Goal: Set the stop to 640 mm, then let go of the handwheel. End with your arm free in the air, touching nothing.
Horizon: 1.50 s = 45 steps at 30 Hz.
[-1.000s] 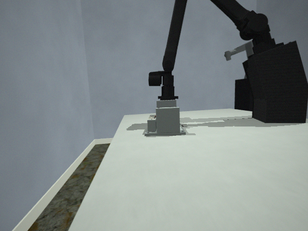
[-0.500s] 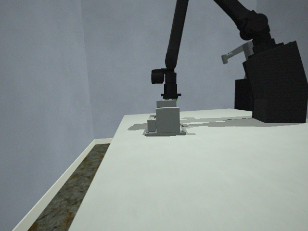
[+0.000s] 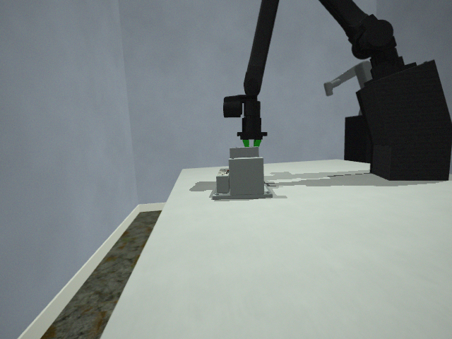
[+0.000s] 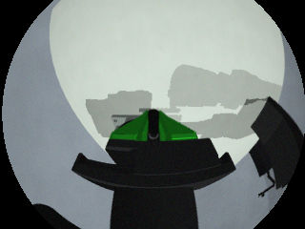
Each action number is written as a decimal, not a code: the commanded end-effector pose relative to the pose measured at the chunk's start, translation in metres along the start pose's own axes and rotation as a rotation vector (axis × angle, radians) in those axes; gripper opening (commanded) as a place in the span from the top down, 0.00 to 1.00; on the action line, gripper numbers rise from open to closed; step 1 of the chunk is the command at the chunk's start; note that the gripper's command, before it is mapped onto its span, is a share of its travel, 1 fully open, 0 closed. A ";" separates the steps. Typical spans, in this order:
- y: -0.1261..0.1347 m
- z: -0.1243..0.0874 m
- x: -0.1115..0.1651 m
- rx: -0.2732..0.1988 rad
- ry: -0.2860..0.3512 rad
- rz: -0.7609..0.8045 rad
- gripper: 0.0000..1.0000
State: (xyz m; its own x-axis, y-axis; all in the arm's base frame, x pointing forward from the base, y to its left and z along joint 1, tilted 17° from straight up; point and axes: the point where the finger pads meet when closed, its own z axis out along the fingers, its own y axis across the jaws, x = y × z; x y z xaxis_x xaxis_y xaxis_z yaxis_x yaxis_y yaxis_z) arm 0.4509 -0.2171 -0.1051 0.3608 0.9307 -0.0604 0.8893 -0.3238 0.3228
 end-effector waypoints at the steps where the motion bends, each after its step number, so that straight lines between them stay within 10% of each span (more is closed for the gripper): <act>1: -0.005 -0.019 -0.006 0.029 -0.008 0.015 0.94; 45: 0.066 -0.050 0.000 -0.008 -0.005 0.007 0.94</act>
State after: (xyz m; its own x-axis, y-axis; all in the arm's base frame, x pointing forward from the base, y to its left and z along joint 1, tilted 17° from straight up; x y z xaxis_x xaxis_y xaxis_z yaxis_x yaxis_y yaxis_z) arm 0.4622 -0.2196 -0.0756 0.3595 0.9315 -0.0559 0.9081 -0.3354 0.2506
